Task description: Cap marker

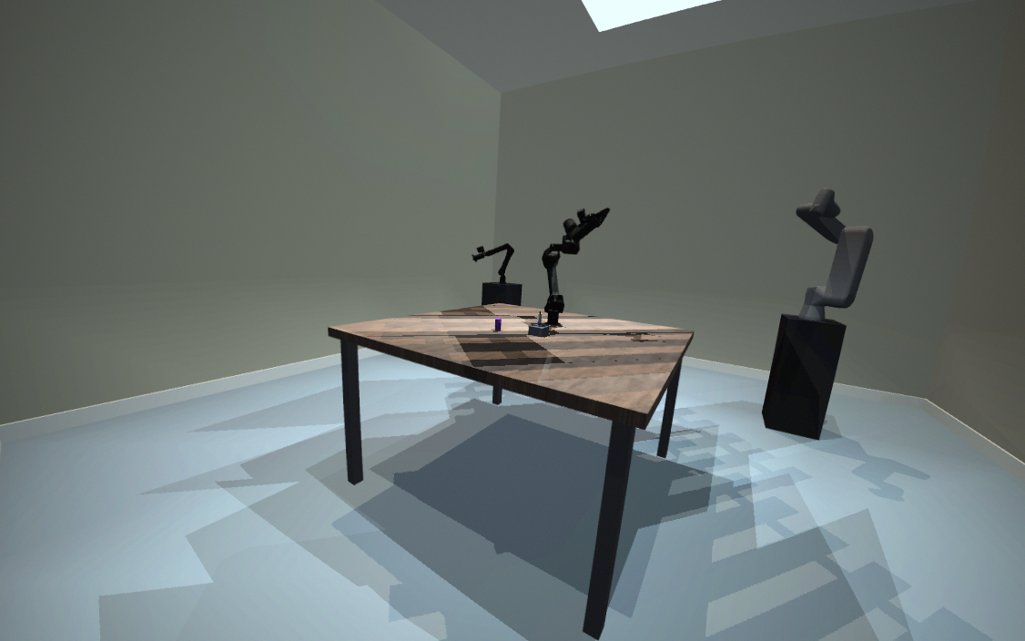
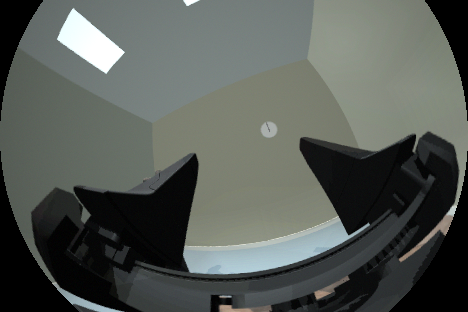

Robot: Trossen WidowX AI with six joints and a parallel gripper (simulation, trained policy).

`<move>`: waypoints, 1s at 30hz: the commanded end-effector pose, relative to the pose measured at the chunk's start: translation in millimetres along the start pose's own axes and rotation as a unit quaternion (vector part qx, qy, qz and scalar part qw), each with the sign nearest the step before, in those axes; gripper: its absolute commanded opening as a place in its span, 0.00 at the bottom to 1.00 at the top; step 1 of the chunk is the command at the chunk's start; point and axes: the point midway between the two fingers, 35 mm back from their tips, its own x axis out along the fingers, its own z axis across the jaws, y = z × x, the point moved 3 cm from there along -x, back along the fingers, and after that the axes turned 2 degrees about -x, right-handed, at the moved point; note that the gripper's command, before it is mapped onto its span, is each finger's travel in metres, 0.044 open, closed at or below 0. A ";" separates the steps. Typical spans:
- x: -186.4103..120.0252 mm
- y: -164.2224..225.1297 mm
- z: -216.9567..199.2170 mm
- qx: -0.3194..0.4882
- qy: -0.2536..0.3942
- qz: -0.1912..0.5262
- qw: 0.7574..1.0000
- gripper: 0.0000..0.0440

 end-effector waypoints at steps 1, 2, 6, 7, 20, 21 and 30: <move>0.0 0.2 -1.2 0.001 0.004 0.004 1.000 0.86; -0.1 0.4 -2.6 0.002 0.008 0.009 1.000 0.80; -0.5 0.7 -8.5 0.004 0.026 0.029 0.999 0.60; -0.7 0.9 -10.0 0.005 0.030 0.035 0.999 0.59; -6.7 2.7 -23.6 0.021 0.080 0.107 0.991 0.68; -7.5 2.8 -24.6 0.023 0.084 0.112 0.990 0.69; -16.0 4.8 -33.2 0.038 0.118 0.157 0.980 0.74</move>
